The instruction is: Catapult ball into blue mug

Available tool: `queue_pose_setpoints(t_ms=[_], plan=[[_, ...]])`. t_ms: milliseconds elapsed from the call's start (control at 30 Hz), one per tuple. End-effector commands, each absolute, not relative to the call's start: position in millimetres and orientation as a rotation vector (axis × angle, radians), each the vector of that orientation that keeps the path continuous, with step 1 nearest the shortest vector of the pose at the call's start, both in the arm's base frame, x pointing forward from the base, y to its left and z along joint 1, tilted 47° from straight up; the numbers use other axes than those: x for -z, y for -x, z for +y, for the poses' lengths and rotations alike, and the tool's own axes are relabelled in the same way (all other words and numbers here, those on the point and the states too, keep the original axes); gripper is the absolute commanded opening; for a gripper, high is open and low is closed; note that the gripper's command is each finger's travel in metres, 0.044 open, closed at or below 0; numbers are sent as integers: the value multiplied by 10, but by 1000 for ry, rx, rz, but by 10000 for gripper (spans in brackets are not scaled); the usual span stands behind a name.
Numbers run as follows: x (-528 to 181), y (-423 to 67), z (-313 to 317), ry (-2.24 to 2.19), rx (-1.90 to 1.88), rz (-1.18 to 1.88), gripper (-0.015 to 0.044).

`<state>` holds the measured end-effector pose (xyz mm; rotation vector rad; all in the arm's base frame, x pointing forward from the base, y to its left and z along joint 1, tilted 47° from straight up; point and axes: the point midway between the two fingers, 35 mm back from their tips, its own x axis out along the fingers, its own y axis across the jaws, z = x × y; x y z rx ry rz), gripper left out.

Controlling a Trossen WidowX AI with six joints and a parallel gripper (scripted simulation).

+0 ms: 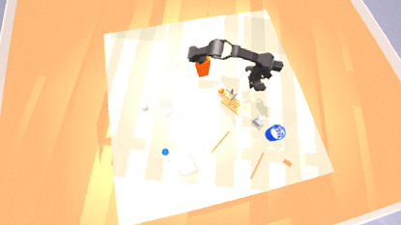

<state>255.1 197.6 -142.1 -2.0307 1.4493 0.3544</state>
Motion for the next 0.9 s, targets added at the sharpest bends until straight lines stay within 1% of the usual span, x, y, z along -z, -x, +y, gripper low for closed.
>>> queue_pose_setpoints(t_ms=[0, 467, 733, 867], plan=[[1366, -2361, 1807, 2184, -381, 1501, 0], [1067, -1927, 1337, 2646, -442, 1665, 0], [840, -1774, 1149, 2908, -463, 1752, 0], [819, -1764, 1136, 2930, -464, 1760, 0]])
